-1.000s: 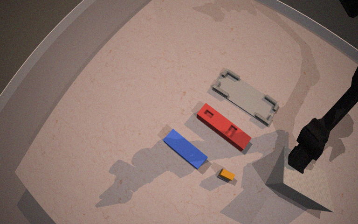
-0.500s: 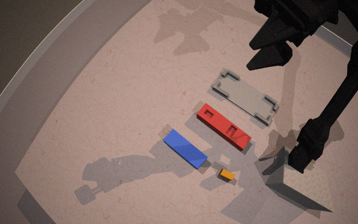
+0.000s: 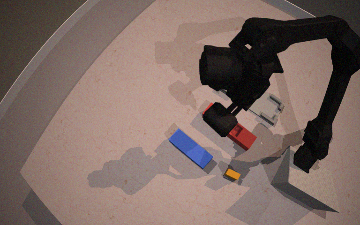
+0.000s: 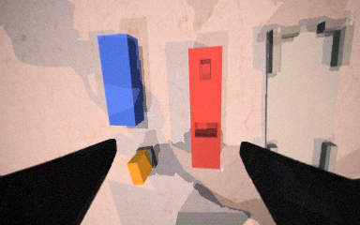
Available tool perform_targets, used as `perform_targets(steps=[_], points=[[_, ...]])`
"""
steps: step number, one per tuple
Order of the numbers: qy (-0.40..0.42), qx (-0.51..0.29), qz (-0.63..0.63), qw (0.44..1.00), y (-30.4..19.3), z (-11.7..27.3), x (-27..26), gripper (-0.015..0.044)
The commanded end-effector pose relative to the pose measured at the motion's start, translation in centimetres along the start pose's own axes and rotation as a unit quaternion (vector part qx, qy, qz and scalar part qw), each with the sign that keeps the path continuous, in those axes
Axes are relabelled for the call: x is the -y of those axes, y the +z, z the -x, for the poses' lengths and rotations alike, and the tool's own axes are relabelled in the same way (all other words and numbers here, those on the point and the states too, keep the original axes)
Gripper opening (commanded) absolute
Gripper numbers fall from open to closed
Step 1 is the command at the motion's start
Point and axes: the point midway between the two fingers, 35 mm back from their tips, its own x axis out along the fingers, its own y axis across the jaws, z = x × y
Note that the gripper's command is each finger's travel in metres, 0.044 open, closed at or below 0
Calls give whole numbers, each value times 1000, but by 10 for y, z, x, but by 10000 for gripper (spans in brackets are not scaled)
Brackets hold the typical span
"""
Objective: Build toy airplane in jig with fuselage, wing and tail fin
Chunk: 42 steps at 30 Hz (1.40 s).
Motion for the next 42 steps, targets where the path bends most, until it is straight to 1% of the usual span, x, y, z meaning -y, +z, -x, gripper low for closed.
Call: perform_targets(steps=[1,10,12,15,16,21,24,29,42], points=[[-103,-13,46,994,-5,-30,18,440],[-103,-13,46,994,-5,-30,18,440],[-103,-13,46,994,-5,-38,19,440],[-103,-13,46,994,-5,-73,27,440],[-104,-13,46,993,-6,-79,29,440],[-104,-13,46,993,-6,-83,29,440],[-104,-13,46,993,-6,-95,32,440],[-104,-13,46,993,-6,-97,33,440],[-104,-13,46,993,-6,-118,36,440]])
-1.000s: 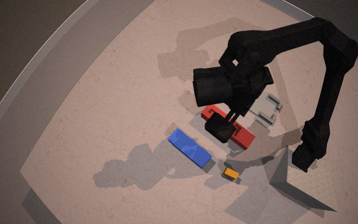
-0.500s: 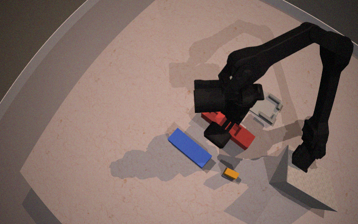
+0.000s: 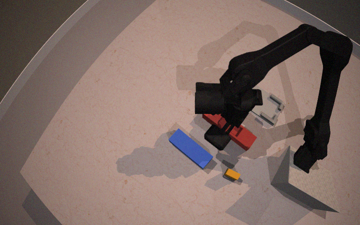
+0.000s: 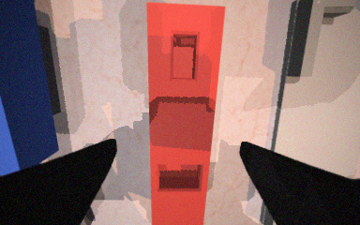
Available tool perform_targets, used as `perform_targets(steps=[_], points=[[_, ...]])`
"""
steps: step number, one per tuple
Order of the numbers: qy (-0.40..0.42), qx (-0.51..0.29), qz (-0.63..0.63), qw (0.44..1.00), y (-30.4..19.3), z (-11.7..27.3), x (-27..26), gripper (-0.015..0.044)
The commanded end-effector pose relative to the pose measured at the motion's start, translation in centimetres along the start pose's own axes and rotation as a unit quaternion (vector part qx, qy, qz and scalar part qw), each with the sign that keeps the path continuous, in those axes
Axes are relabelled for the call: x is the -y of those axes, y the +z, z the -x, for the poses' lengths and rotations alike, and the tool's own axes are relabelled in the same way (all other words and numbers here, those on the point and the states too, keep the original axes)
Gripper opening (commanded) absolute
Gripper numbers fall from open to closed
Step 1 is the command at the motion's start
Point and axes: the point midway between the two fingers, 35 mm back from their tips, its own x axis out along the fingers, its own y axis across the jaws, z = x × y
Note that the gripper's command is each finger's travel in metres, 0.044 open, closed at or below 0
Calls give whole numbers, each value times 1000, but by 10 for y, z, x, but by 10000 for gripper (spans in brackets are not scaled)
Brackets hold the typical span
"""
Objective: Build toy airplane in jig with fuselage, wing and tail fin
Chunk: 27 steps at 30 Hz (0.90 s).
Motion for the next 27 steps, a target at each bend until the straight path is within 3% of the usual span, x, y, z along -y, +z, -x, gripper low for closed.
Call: perform_targets(steps=[1,18,27], points=[[-3,0,4,1000,-1,-8,0,440],[-4,0,4,1000,-2,-33,1,440],[-4,0,4,1000,-2,-33,1,204]])
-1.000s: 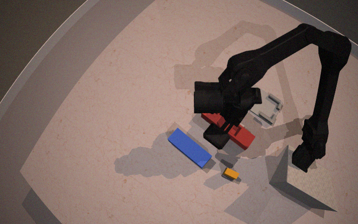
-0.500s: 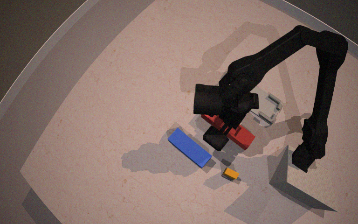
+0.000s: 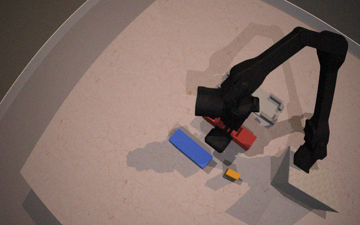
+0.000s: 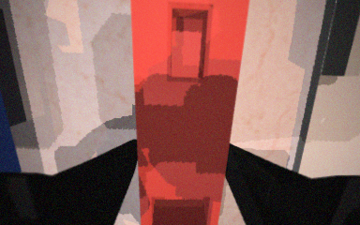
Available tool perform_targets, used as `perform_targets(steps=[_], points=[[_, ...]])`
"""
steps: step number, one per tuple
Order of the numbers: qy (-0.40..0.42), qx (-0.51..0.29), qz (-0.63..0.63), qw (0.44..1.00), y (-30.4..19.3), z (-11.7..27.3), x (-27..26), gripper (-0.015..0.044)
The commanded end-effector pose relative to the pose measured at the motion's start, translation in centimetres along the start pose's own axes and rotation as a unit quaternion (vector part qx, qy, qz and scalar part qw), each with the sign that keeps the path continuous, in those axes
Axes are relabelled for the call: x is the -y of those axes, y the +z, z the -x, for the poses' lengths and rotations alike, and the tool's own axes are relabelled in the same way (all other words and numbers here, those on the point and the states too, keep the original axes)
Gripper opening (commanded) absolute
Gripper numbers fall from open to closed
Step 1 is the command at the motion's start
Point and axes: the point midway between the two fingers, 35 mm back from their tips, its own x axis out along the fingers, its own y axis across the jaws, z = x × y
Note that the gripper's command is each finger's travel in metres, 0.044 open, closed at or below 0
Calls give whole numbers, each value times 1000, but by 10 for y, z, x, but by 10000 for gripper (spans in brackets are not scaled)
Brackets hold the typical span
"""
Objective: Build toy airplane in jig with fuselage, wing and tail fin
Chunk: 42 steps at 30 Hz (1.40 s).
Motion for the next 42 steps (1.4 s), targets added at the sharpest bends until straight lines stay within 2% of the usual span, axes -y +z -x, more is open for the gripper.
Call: perform_targets(steps=[1,7,12,13,42], points=[[-2,1,2,1000,0,-1,0,177],[-2,1,2,1000,0,-1,0,138],[-1,1,2,1000,2,6,-1,6],[-1,1,2,1000,2,9,-1,0],[3,0,3,1000,5,99,-4,0]])
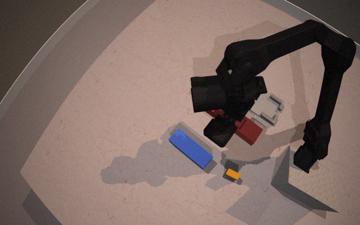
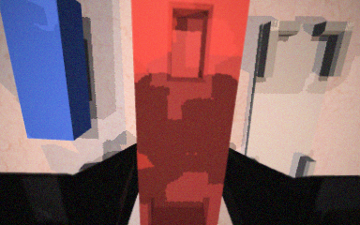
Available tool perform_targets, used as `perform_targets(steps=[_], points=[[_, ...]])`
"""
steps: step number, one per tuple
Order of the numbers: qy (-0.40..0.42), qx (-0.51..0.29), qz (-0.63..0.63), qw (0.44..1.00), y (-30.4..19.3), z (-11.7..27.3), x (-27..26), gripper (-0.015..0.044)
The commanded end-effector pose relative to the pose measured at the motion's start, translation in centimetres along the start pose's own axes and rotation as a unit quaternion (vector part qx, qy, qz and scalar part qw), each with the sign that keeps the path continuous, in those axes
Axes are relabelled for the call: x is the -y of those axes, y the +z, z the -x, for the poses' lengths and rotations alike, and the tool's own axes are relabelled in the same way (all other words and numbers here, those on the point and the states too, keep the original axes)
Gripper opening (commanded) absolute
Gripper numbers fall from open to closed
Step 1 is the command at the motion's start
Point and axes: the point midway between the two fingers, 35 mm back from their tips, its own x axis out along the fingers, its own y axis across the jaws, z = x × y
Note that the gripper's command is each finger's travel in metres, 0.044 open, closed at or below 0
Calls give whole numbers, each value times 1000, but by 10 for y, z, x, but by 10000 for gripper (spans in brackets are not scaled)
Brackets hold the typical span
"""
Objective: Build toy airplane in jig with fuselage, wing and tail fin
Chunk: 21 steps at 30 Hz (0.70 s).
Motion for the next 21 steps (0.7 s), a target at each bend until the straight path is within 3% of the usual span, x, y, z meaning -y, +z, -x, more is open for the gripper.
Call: perform_targets(steps=[1,10,21], points=[[5,4,-4,1000,0,17,0,0],[2,3,-4,1000,-5,44,3,0],[7,3,1,1000,0,35,23,0]])
